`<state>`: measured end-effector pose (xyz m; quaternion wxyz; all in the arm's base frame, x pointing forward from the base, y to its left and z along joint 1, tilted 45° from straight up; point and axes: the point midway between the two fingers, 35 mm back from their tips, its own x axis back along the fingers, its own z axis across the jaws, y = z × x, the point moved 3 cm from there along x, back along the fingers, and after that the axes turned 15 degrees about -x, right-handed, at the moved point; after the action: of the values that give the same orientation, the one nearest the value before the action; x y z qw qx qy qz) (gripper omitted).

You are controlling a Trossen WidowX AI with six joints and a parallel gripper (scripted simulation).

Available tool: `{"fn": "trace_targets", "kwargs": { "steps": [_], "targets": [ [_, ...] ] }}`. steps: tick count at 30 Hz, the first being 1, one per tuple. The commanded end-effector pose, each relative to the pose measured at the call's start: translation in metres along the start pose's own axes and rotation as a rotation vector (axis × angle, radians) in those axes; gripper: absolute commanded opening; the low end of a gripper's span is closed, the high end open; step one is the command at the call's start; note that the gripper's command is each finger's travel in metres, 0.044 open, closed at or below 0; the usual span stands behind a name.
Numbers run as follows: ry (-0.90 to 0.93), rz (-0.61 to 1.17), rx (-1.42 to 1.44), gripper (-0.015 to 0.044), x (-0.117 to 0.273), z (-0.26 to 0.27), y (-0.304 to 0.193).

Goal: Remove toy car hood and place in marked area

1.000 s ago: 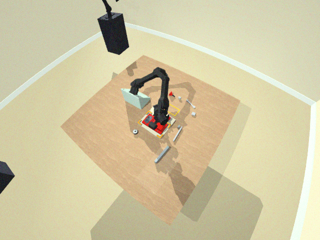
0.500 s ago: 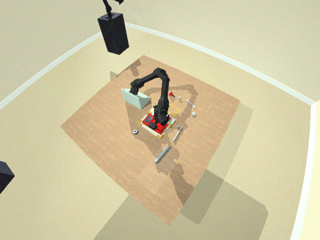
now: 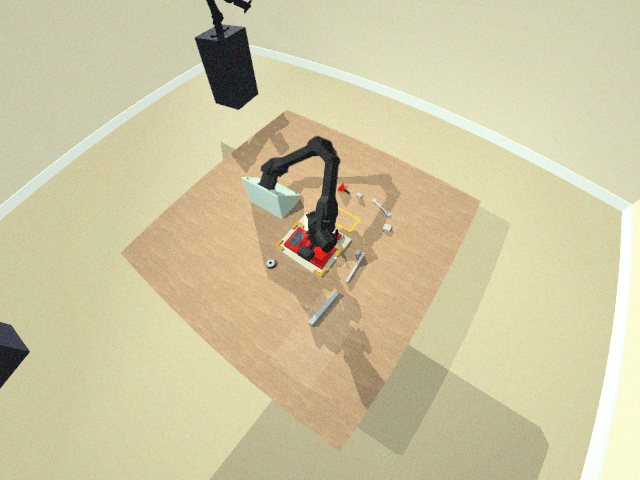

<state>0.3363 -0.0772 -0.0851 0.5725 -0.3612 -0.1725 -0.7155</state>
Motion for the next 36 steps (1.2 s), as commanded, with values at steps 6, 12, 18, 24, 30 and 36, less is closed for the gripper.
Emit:
{"fn": "trace_targets", "kwargs": {
  "steps": [6,12,18,24,30,36],
  "targets": [
    [0.000,0.000,0.000,0.0414,-0.002,0.000,0.000],
    [0.000,0.000,0.000,0.0315,-0.002,0.000,0.000],
    [0.000,0.000,0.000,0.0275,-0.002,0.000,0.000],
    [0.000,0.000,0.000,0.0117,0.000,0.000,0.000],
    [0.000,0.000,0.000,0.0000,0.004,0.000,0.000],
    [-0.001,0.000,0.000,0.0000,0.008,0.000,0.000]
  ]
}}
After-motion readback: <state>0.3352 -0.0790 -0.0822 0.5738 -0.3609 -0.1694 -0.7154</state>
